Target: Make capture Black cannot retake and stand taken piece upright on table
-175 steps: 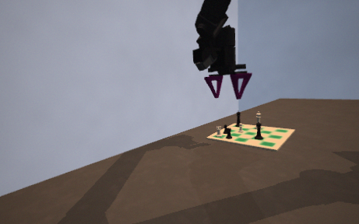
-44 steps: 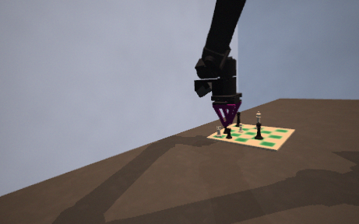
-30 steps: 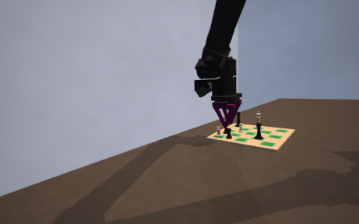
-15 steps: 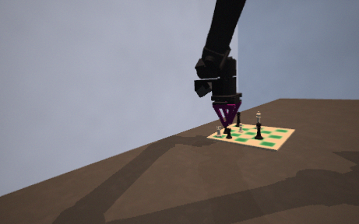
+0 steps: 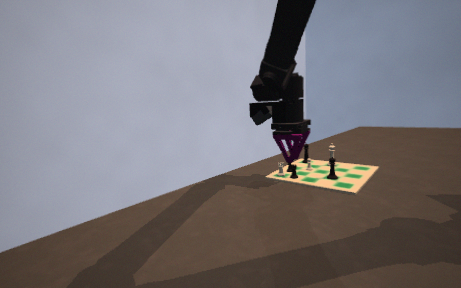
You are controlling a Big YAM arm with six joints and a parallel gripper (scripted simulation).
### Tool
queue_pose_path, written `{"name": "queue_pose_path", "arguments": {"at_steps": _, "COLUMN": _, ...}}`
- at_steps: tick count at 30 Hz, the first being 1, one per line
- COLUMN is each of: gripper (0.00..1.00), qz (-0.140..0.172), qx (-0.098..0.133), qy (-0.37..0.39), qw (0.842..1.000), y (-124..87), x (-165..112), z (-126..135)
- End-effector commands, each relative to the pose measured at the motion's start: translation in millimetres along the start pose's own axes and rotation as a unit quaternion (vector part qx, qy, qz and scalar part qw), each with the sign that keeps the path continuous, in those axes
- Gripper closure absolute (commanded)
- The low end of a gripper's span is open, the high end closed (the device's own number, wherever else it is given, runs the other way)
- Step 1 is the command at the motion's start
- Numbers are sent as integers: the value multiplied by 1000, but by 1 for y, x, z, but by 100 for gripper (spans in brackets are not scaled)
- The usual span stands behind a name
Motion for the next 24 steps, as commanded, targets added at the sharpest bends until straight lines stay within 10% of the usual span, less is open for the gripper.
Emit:
{"name": "queue_pose_path", "arguments": {"at_steps": 1, "gripper": 64, "qz": 4, "qx": -1, "qy": 10, "qw": 1000, "y": 6, "x": -1, "z": -4}}
{"name": "queue_pose_path", "arguments": {"at_steps": 24, "gripper": 64, "qz": -3, "qx": -1, "qy": 11, "qw": 1000, "y": 0, "x": -3, "z": -12}}
Point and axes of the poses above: the point where the finger pads meet when closed, its own y axis out along the fingers, its own z axis across the jaws, x = y × z, the point moved 2 cm from there along -y, back along the fingers, and after that the axes turned 13 degrees about y, right-handed, at the moved point
